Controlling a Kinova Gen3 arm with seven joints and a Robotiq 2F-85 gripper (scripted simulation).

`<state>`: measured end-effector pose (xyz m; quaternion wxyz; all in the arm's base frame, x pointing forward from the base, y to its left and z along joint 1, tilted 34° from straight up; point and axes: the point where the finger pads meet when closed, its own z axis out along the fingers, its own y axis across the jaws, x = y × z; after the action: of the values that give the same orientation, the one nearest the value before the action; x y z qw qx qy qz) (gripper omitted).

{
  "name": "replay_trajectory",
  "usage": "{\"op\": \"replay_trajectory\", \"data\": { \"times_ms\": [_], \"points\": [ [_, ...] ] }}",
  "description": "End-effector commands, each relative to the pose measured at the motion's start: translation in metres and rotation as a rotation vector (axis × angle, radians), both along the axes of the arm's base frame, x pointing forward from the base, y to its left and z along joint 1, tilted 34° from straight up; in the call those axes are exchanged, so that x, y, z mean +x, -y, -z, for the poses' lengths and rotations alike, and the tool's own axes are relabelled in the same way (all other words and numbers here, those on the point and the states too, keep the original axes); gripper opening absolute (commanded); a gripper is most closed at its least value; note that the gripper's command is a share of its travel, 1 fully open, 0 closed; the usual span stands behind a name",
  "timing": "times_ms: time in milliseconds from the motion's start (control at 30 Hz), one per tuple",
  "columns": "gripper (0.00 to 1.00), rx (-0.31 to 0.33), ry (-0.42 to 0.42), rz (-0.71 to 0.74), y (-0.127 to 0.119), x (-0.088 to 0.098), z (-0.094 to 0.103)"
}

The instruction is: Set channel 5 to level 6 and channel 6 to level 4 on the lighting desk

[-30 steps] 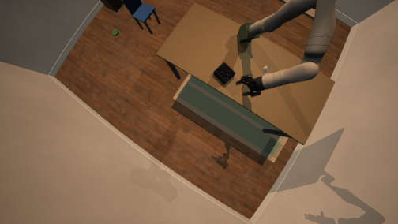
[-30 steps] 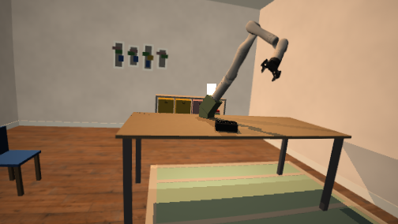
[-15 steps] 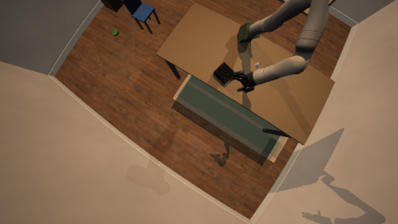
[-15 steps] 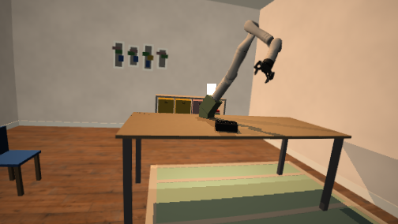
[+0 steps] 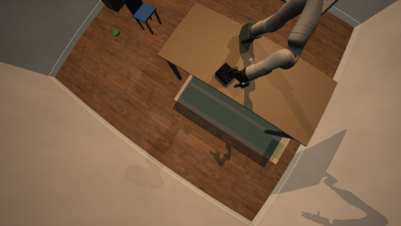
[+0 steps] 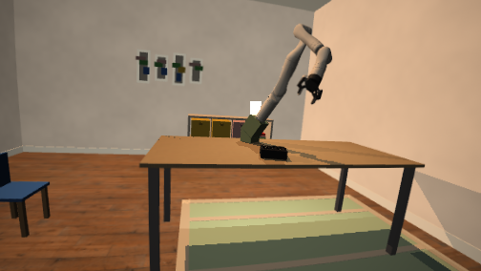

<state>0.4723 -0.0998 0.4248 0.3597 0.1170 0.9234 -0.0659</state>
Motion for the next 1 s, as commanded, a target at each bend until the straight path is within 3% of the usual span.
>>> {"op": "replay_trajectory", "data": {
  "times_ms": [0,233,267,533,567,900,933,967],
  "points": [
    [1.0,0.011,-0.016,-0.001,0.007,-0.003,0.01],
    [1.0,0.011,-0.016,-0.001,0.007,-0.003,0.01],
    [1.0,0.037,-0.037,-0.022,0.015,-0.006,0.031],
    [1.0,0.037,-0.037,-0.022,0.015,-0.006,0.031],
    [1.0,0.063,-0.057,-0.044,0.022,-0.01,0.051],
    [1.0,0.063,-0.057,-0.044,0.022,-0.01,0.051],
    [1.0,0.09,-0.077,-0.066,0.026,-0.014,0.072],
    [1.0,0.09,-0.077,-0.066,0.026,-0.014,0.072]
  ]
}}
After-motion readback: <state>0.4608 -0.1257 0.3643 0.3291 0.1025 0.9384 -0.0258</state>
